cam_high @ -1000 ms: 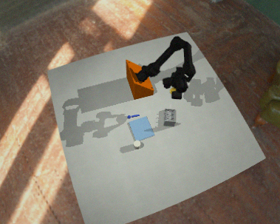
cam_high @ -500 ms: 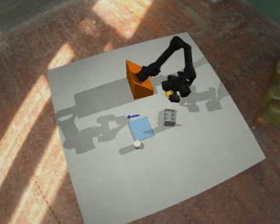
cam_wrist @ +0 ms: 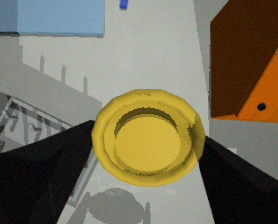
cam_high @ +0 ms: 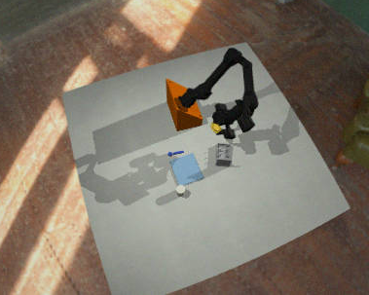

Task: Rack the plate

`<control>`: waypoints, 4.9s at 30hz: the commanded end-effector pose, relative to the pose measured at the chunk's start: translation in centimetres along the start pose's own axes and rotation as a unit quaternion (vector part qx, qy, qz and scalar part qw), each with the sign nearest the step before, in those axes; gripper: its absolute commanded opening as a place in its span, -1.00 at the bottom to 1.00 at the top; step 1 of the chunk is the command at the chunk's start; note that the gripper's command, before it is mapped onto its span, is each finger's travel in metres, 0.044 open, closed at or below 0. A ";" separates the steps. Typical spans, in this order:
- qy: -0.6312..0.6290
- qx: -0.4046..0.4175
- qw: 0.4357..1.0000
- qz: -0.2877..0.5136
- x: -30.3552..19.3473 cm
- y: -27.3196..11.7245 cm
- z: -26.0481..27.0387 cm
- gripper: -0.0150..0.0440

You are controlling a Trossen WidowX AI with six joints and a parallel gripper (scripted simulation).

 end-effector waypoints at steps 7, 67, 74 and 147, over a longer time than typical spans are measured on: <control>-0.066 0.009 0.994 -0.087 -1.4 2.4 0.0 -0.49; -0.298 0.394 0.744 -0.449 -10.0 10.0 -4.4 -0.49; -0.301 0.416 0.730 -0.451 -10.3 10.1 -4.9 -0.49; -0.299 0.418 0.733 -0.446 -8.7 12.2 -0.3 0.22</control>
Point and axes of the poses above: the point midway between the two fingers, 35 mm back from their tips, its own y axis out along the fingers, its own z axis across the jaws, x = y × z, the point moved 8 cm from there along -y, back along the fingers, and after that the axes turned 12 degrees about -y, right-handed, at the moved point
